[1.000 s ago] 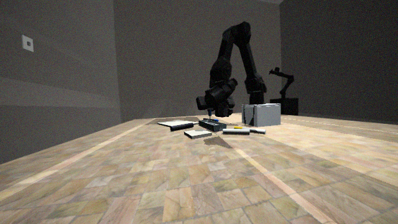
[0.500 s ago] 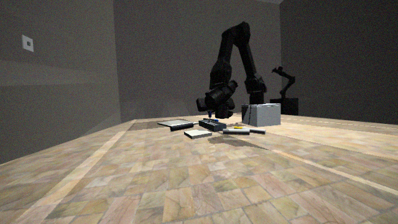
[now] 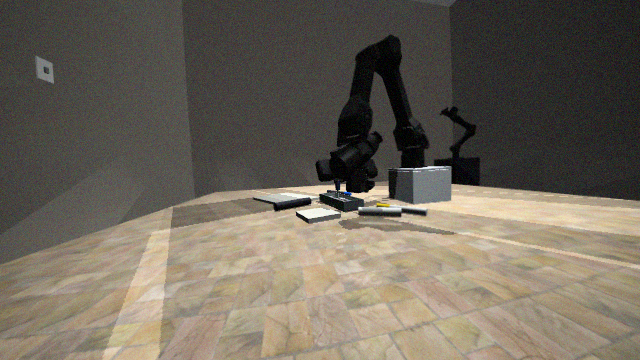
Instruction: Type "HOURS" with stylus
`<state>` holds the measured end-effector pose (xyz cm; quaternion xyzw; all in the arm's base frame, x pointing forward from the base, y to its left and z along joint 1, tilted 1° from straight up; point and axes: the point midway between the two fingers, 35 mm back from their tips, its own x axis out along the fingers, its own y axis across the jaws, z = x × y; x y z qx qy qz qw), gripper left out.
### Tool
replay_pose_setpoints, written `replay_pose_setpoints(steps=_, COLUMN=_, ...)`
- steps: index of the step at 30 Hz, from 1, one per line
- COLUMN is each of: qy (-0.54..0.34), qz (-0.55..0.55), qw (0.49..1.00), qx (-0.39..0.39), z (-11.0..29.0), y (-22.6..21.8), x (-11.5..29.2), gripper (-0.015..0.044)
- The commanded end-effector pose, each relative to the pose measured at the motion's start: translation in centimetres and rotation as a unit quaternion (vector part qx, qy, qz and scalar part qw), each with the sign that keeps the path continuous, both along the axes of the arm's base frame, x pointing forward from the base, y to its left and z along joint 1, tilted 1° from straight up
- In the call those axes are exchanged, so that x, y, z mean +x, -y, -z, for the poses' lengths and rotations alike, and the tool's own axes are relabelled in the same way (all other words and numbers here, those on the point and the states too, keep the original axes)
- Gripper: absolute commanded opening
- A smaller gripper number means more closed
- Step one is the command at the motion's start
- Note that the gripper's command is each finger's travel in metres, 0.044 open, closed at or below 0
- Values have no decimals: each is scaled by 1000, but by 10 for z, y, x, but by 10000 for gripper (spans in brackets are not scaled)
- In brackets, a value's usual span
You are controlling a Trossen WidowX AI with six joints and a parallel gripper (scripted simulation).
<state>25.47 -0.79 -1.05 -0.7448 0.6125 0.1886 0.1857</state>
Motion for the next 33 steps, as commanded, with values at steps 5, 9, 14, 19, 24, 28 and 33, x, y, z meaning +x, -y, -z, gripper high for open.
replay_pose_setpoints(steps=5, qy=-4, qz=-2, qw=1000, qx=-3, z=0, y=1, x=-1, gripper=81)
replay_pose_setpoints(steps=9, qy=-4, qz=-2, qw=1000, qx=-3, z=-4, y=1, x=0, gripper=81)
replay_pose_setpoints(steps=14, qy=-4, qz=-2, qw=1000, qx=-3, z=-23, y=1, x=-1, gripper=81)
replay_pose_setpoints(steps=19, qy=-4, qz=-2, qw=1000, qx=-3, z=-39, y=1, x=-2, gripper=81)
replay_pose_setpoints(steps=24, qy=-6, qz=0, qw=1000, qx=-3, z=-35, y=2, x=-3, gripper=85)
replay_pose_setpoints(steps=28, qy=-6, qz=0, qw=1000, qx=-3, z=-35, y=1, x=-3, gripper=38)
replay_pose_setpoints(steps=33, qy=-5, qz=-1, qw=1000, qx=-2, z=-37, y=-7, x=4, gripper=0)
